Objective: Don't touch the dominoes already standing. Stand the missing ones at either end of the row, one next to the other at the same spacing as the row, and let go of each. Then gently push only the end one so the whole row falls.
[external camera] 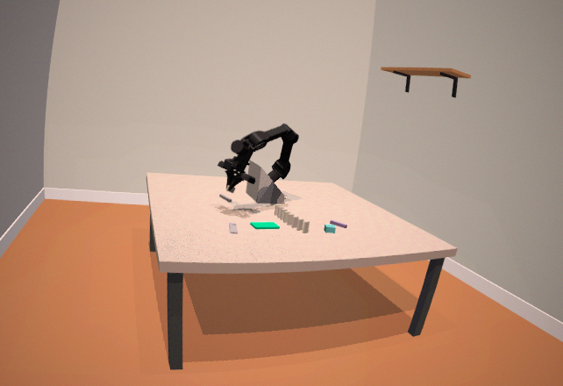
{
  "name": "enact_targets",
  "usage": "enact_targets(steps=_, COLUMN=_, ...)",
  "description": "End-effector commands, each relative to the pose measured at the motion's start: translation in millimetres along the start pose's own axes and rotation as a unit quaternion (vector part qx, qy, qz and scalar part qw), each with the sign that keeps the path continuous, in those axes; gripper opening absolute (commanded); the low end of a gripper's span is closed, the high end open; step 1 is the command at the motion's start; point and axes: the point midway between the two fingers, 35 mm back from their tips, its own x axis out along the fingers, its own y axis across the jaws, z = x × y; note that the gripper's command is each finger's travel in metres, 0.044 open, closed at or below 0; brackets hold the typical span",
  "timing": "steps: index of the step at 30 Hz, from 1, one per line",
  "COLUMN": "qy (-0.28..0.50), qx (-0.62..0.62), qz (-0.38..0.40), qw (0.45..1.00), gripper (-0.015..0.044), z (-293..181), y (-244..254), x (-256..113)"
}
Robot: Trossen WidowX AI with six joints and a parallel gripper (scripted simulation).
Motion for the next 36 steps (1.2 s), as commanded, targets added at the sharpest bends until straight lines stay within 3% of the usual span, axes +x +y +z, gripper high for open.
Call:
enact_targets(steps=1, qy=-0.023, qx=0.002, qz=-0.012, qw=1.000, gripper=0.0027, z=1.3, y=-1.0, x=6.7)
enact_targets(steps=36, qy=-0.241, qx=0.015, qz=-0.048, qw=0.969, gripper=0.0027, z=2.6, y=1.6, x=27.2)
